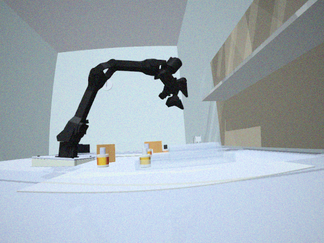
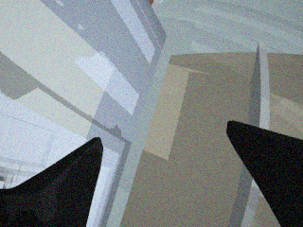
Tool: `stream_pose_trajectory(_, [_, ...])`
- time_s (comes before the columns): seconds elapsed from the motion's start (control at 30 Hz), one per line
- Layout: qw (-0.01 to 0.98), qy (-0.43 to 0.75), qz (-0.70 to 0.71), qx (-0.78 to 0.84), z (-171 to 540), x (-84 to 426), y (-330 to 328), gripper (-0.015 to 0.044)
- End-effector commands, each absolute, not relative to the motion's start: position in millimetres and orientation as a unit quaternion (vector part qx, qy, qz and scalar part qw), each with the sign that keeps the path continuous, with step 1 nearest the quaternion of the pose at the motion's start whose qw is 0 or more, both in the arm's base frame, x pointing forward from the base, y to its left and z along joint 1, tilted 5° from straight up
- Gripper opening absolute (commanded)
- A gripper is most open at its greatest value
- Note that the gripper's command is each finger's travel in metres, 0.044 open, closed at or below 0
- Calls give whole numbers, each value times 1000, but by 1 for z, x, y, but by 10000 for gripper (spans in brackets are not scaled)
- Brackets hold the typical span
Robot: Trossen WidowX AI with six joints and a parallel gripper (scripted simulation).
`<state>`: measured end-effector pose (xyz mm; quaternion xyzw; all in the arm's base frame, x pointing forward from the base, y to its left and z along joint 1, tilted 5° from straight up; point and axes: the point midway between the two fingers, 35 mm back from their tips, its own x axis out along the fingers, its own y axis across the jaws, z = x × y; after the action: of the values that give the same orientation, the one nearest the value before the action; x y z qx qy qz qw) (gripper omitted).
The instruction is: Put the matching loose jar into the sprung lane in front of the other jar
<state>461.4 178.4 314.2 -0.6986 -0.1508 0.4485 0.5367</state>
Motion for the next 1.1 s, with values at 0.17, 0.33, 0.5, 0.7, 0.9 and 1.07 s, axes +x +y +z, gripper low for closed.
stream_pose_trajectory(0.17, [715, 202, 427, -515, 240, 408, 56, 440])
stream_pose_trajectory(0.33, [767, 381, 350, -379, 199, 360, -5, 440])
stream_pose_trajectory(0.5, [779, 532, 241, -228, 162, 296, -52, 440])
stream_pose_trajectory(0.7, [739, 666, 88, -51, 127, 207, -82, 440])
stream_pose_trajectory(0.9, [731, 678, 70, -32, 123, 192, -78, 440])
stream_pose_trajectory(1.07, [731, 678, 70, -32, 97, 194, -76, 440])
